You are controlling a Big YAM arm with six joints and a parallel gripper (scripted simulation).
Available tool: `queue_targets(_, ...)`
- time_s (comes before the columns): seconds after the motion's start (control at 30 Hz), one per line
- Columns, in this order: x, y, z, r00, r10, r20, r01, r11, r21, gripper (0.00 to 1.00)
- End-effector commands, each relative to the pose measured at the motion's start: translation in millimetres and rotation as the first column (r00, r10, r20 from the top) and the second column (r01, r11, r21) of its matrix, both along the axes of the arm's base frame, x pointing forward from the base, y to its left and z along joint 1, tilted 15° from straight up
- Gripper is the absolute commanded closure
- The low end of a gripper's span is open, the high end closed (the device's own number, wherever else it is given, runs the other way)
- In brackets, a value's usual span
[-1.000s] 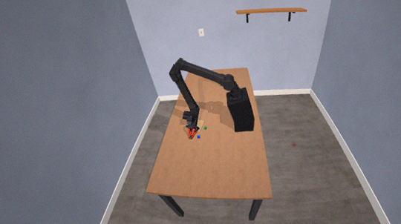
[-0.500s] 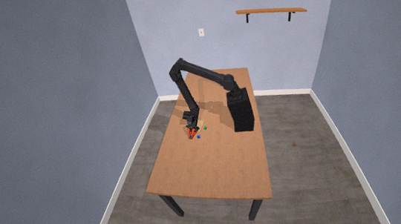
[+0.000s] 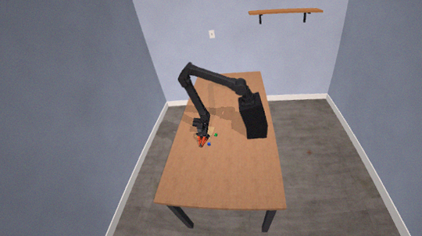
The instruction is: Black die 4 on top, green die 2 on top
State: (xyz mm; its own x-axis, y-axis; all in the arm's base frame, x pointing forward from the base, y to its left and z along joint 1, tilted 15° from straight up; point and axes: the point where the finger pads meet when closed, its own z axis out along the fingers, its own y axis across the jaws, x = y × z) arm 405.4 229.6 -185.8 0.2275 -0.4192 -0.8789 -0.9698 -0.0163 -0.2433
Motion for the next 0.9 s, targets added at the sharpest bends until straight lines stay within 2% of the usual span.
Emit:
queue_targets(0.0, 5.6, 5, 11, 1.0, 0.003, 0.023, -0.003, 1.0, 0.009, 0.86)
queue_targets(0.17, 0.2, 4, -3, 1.0, 0.003, 0.001, -0.003, 1.0, 0.005, 0.86)
queue_targets(0.3, 2.8, 4, 3, 1.0, 0.003, 0.012, -0.003, 1.0, 0.007, 0.86)
queue_targets(0.87, 2.3, 4, 2, 1.0, 0.003, 0.008, -0.003, 1.0, 0.006, 0.86)
